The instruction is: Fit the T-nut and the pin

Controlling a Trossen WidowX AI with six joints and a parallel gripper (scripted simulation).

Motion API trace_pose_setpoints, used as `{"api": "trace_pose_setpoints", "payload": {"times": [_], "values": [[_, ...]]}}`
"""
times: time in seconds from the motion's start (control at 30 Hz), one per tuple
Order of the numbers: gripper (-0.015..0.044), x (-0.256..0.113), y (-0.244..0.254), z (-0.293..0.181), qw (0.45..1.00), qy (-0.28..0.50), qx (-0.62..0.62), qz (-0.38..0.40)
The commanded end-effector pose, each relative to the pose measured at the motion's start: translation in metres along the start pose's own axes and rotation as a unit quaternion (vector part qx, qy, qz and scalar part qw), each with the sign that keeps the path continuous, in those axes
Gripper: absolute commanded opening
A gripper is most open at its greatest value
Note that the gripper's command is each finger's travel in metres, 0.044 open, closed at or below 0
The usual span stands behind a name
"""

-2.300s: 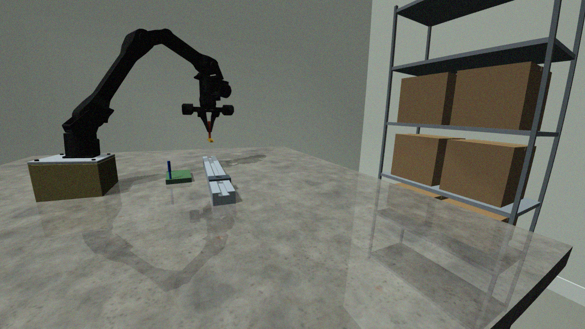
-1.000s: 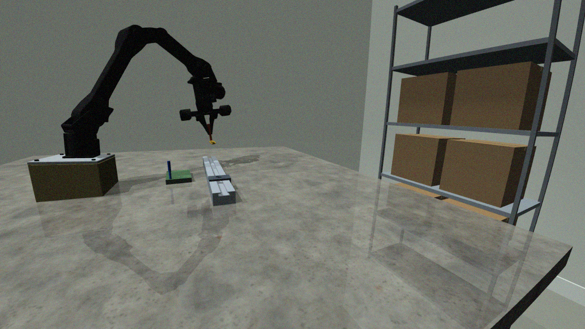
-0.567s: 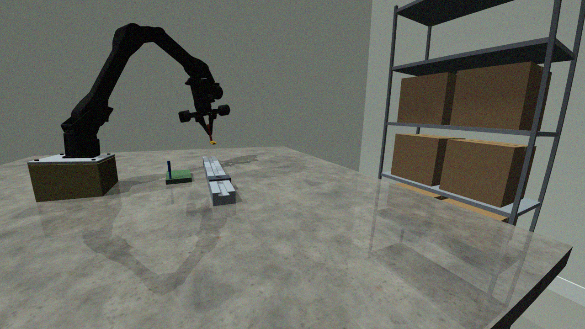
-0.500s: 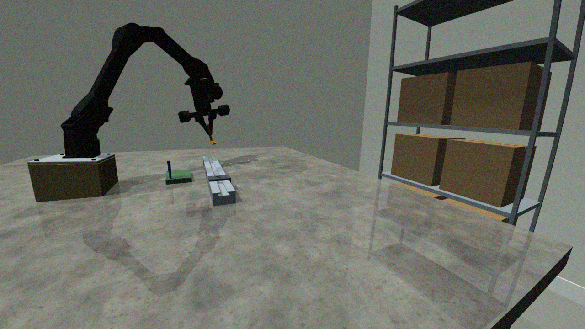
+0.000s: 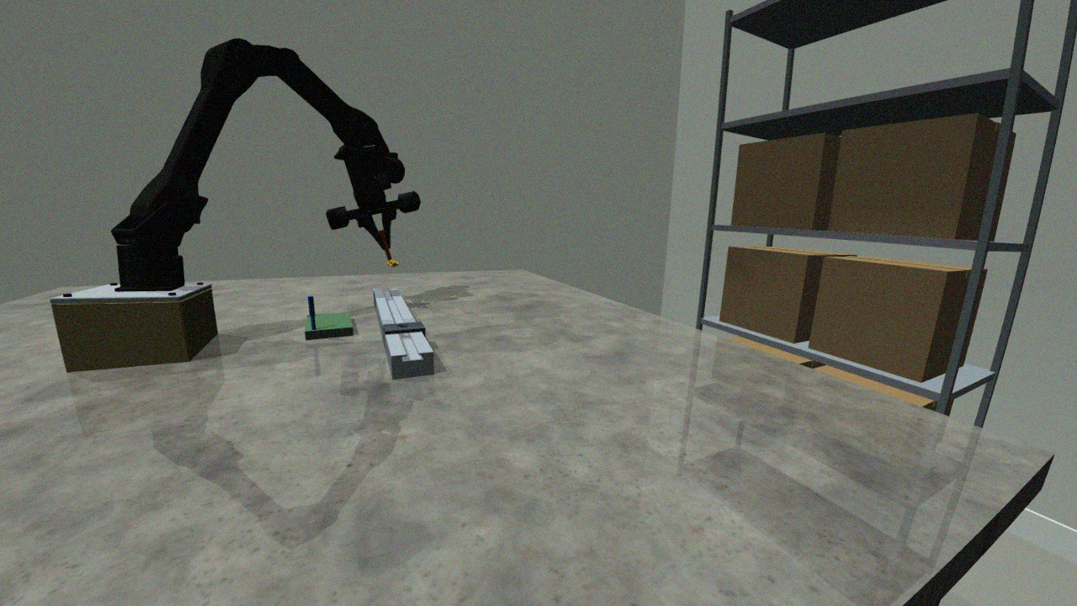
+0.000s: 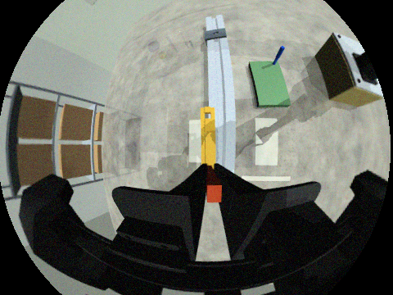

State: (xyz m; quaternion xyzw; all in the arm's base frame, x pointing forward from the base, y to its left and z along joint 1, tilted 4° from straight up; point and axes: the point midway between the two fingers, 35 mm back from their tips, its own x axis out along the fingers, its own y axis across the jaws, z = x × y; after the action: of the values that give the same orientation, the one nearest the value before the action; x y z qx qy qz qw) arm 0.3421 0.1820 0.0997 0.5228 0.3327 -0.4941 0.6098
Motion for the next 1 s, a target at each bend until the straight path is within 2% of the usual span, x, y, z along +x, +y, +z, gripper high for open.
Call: {"api": "trace_pose_setpoints", "payload": {"times": [0.0, 0.97], "values": [[-0.015, -0.0032, -0.0001, 0.0017, 1.0, 0.0, 0.005, 0.012], [-0.015, -0.0019, -0.0059, -0.0001, 0.998, -0.003, 0.018, 0.062]]}}
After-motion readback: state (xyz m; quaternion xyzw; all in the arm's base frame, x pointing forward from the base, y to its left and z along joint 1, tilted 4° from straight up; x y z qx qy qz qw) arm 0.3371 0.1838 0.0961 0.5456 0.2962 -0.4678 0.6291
